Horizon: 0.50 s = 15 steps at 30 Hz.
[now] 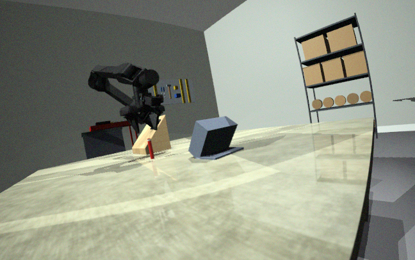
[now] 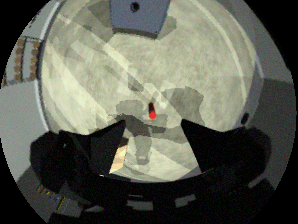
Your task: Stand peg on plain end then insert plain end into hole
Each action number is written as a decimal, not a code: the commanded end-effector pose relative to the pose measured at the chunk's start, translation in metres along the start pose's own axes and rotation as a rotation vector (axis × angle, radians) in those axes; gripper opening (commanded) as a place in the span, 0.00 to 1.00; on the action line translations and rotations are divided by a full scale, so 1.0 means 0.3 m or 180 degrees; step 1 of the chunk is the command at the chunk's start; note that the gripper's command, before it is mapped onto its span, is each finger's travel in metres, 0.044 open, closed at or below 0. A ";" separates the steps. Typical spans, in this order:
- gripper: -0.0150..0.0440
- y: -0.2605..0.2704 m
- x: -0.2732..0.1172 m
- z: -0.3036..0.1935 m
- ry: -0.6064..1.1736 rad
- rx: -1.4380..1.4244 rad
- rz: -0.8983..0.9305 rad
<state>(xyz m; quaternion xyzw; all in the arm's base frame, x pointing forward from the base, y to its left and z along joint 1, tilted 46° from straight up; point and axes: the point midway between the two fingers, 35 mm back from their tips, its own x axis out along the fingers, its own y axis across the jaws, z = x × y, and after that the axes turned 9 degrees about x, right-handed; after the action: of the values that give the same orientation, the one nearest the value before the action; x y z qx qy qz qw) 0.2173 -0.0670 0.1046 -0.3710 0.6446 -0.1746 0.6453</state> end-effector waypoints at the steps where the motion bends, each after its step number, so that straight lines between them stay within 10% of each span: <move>1: 1.00 0.002 0.019 -0.002 0.0016 -0.0078 -0.0012; 15: 1.00 0.004 0.085 0.005 0.0014 -0.0077 0.0001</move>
<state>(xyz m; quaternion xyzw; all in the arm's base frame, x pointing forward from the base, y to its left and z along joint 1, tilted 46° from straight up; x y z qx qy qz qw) 0.2213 -0.0804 0.0911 -0.3758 0.6445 -0.1701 0.6438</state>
